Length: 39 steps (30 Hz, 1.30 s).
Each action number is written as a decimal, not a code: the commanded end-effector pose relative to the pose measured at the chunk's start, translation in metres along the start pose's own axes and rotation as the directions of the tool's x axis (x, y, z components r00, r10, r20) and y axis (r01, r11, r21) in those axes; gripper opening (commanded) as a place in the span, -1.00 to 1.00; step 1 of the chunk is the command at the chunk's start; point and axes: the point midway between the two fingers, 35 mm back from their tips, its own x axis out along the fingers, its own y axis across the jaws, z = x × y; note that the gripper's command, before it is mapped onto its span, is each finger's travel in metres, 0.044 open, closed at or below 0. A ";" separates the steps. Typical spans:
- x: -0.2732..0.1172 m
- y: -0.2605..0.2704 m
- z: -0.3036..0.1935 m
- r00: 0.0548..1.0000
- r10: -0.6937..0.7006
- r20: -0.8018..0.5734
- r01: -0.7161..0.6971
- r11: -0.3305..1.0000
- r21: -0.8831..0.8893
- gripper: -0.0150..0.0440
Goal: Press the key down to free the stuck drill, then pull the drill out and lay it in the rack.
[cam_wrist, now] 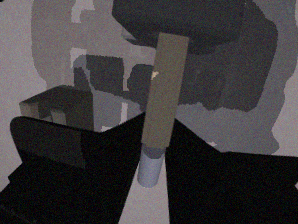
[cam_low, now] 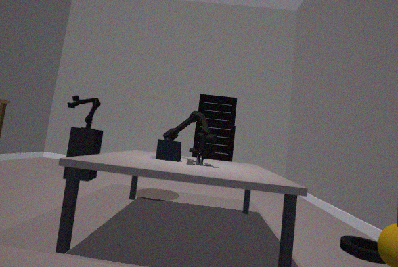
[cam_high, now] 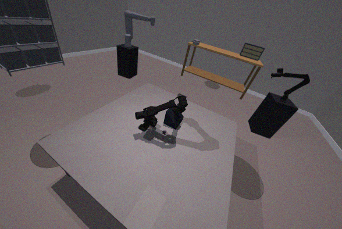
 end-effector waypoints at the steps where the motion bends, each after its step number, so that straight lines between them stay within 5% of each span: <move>1: 0.000 0.000 0.000 1.000 0.000 0.000 0.000 1.000 0.000 -0.49; 39: -0.004 0.002 -0.007 1.000 -0.001 0.003 0.001 1.000 0.005 -0.49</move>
